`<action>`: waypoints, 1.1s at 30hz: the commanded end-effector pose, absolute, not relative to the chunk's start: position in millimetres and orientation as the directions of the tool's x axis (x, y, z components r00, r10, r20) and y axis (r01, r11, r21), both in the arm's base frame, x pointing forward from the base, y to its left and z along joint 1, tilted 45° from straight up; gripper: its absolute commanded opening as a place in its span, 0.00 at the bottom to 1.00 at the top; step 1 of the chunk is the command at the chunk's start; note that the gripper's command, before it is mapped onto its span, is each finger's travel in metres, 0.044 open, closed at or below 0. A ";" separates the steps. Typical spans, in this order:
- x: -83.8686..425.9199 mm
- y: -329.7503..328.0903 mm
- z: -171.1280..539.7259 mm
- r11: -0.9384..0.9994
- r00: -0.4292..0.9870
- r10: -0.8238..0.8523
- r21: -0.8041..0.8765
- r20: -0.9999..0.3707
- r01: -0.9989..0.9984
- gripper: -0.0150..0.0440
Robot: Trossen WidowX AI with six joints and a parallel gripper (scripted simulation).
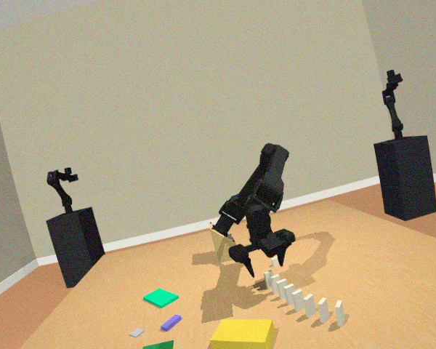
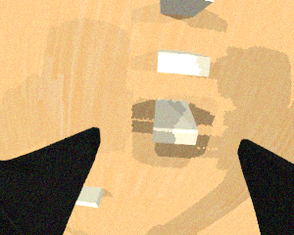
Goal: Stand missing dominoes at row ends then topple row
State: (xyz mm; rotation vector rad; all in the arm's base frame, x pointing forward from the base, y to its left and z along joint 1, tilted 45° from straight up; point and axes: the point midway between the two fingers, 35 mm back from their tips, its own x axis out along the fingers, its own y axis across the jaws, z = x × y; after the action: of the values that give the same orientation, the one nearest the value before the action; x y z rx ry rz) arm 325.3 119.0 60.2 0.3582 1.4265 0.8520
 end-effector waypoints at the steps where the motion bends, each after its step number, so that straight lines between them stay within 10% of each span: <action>1: 338.1 80.2 95.4 0.676 -0.045 0.692 0.669 -0.721 -0.309 1.00; 11: 328.9 43.9 139.4 0.685 -0.048 0.694 0.680 -0.718 -0.261 1.00; 25: 220.8 105.3 127.3 0.513 -0.047 0.692 0.445 -0.720 0.734 1.00; 33: 191.9 116.0 117.5 0.351 -0.053 0.701 0.280 -0.711 0.894 1.00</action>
State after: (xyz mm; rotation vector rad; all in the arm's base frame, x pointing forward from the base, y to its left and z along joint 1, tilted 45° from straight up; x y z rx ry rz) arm 220.4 106.7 128.8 1.2158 1.7609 -0.0725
